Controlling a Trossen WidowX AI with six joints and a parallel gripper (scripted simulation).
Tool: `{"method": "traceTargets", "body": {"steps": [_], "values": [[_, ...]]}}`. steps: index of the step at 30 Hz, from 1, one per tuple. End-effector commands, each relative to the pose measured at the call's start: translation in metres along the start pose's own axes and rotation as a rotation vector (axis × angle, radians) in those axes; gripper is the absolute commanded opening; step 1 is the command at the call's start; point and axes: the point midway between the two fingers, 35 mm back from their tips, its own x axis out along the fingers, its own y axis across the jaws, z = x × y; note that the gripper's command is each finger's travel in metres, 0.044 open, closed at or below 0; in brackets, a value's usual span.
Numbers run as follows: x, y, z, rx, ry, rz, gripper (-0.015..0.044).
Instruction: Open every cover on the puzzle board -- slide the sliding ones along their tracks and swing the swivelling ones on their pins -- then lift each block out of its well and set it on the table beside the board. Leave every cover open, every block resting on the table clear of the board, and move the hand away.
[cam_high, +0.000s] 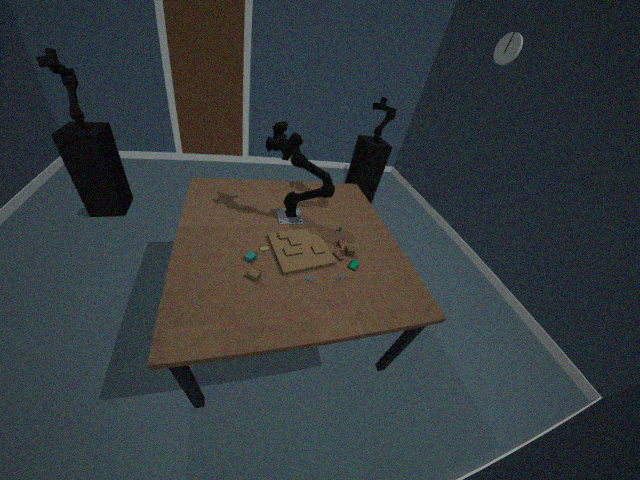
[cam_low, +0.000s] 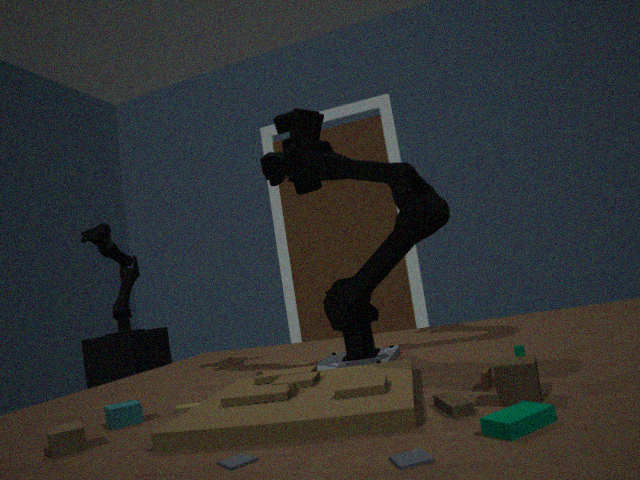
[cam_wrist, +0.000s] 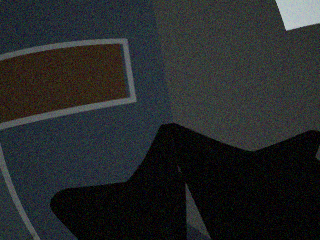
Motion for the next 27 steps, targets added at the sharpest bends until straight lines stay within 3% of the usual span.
{"method": "traceTargets", "body": {"steps": [1,27], "values": [[0.003,0.002,0.018,0.032,-0.068,0.017,0.0000],[-0.026,0.014,0.138,0.230,-0.539,0.175,0.0000]]}}
